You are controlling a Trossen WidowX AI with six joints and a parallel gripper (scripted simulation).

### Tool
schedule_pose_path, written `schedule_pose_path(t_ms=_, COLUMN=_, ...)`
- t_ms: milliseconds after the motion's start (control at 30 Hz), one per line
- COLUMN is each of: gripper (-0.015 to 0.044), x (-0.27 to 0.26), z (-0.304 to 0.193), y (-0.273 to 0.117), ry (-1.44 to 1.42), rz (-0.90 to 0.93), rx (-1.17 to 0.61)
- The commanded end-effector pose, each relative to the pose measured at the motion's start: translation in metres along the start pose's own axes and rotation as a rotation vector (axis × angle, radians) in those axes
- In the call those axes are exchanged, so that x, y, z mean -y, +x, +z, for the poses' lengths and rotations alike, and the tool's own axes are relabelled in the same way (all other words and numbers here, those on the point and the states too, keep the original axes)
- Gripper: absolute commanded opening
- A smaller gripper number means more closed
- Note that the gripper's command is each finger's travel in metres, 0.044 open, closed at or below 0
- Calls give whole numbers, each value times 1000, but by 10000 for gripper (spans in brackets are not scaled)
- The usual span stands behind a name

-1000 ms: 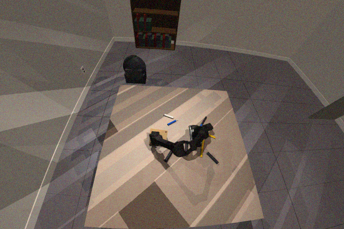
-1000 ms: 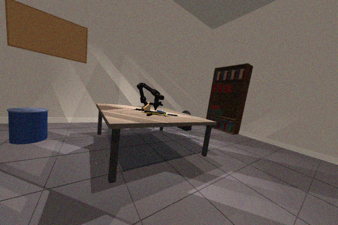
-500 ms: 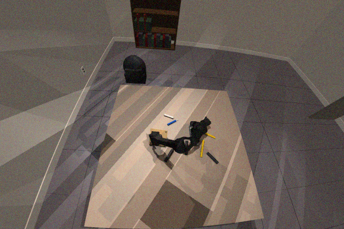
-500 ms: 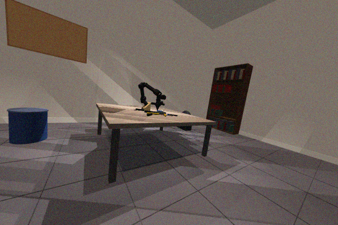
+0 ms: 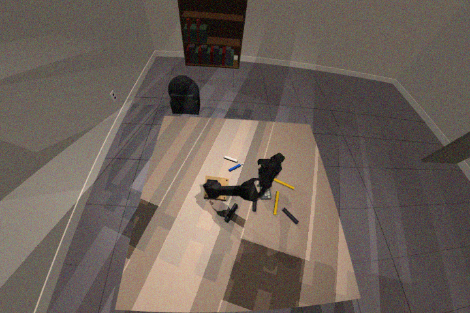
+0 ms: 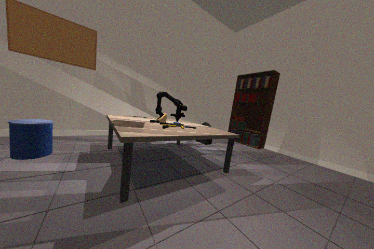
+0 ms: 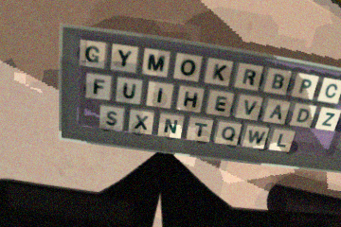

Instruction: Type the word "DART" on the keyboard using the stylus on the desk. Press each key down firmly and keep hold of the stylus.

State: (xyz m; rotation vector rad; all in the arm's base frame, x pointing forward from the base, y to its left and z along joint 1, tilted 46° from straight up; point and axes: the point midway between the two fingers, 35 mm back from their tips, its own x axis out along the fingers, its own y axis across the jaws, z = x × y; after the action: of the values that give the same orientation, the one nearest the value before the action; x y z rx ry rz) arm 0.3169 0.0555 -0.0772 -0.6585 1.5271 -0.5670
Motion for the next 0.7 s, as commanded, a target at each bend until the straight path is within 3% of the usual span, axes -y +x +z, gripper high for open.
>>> schedule_pose_path(t_ms=0, gripper=0, x=-3, z=0, y=-19, ry=0, rz=2, rx=-3)
schedule_pose_path(t_ms=133, gripper=0, x=-3, z=-1, y=-58, ry=-1, rz=3, rx=-4)
schedule_pose_path(t_ms=467, gripper=0, x=-4, z=0, y=-53, ry=-8, rz=0, rx=2)
schedule_pose_path(t_ms=600, gripper=105, x=-4, z=0, y=-52, ry=-8, rz=0, rx=1)
schedule_pose_path(t_ms=667, gripper=53, x=-4, z=0, y=-52, ry=-8, rz=1, rx=2)
